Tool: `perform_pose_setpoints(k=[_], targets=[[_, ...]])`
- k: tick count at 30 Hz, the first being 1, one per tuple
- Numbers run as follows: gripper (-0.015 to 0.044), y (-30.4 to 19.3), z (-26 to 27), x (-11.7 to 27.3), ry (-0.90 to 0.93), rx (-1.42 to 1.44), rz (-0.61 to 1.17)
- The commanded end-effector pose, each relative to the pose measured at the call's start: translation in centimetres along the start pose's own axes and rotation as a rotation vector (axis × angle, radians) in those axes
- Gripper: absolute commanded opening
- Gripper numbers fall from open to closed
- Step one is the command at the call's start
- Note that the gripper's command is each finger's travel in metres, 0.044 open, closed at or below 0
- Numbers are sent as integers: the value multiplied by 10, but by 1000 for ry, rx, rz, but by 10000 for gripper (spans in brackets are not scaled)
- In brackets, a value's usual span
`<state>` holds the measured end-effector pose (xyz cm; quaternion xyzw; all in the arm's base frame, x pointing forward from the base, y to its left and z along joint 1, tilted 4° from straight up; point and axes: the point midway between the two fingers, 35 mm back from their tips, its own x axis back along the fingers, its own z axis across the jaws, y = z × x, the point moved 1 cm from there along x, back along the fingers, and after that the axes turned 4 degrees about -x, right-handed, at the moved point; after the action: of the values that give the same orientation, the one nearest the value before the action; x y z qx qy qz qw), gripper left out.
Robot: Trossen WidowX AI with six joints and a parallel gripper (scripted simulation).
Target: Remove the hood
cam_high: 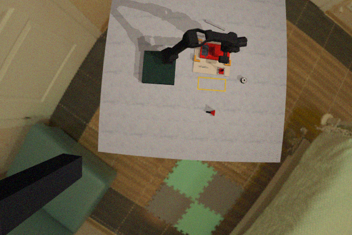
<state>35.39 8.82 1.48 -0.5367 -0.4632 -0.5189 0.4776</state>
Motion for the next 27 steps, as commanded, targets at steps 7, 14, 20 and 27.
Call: perform_pose_setpoints(k=[7,14,20,27], targets=[[440,0,-1,-6,-4,-3,2],[440,-1,-1,-10,-4,-3,2],[355,0,0,-8,0,0,0],[308,0,0,-8,0,0,0]])
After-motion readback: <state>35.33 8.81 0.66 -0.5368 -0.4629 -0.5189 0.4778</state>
